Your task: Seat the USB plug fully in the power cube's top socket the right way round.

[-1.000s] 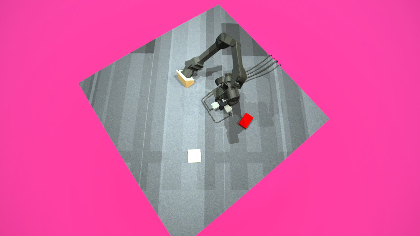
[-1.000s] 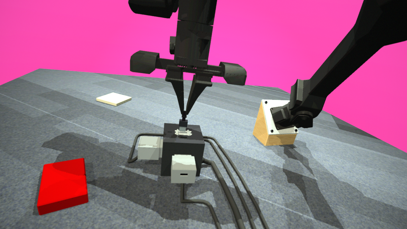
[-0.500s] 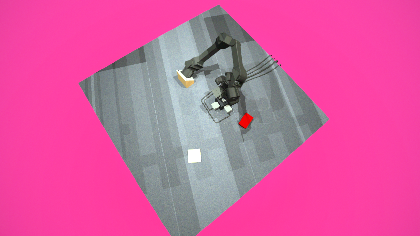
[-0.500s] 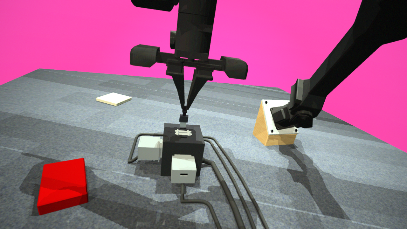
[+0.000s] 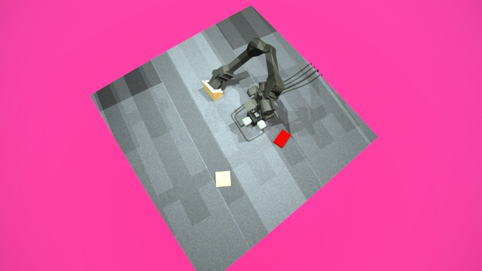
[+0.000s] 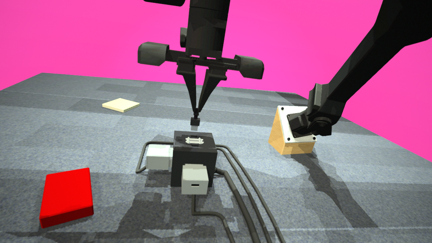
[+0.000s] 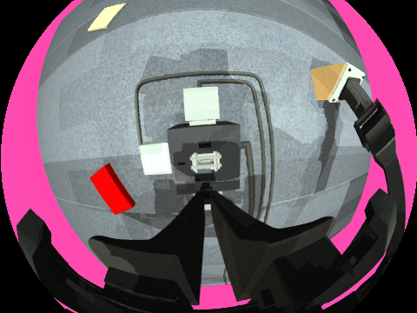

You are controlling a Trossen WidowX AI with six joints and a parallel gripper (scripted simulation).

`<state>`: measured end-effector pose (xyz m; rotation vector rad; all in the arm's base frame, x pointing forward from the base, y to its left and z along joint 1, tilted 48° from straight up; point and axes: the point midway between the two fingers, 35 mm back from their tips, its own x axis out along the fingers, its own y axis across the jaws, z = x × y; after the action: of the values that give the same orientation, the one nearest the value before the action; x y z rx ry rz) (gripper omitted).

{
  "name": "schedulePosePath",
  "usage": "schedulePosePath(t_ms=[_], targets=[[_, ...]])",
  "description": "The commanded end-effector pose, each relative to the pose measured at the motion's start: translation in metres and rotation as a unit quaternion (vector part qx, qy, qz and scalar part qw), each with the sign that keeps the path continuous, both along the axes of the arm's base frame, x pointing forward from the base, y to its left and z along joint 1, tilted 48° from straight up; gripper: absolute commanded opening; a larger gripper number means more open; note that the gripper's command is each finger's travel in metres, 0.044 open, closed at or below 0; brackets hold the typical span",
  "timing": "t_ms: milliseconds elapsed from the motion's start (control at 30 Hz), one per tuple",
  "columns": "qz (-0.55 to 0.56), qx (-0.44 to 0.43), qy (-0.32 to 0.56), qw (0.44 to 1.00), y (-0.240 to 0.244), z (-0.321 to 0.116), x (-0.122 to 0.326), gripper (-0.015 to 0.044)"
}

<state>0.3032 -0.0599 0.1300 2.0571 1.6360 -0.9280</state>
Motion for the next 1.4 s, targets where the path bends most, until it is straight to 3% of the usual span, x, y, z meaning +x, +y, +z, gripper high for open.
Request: schedulePosePath(t_ms=[0,667,1367], targets=[[0.018,-0.003,-0.017,1.000,0.0005,-0.0005,-0.0004,0.0000],[0.193,-0.033,-0.204,0.959,0.0009,-0.0008,-0.0004,0.0000],[0.362,-0.062,-0.385,0.847,0.0009,-0.0008,-0.0004,0.0000]])
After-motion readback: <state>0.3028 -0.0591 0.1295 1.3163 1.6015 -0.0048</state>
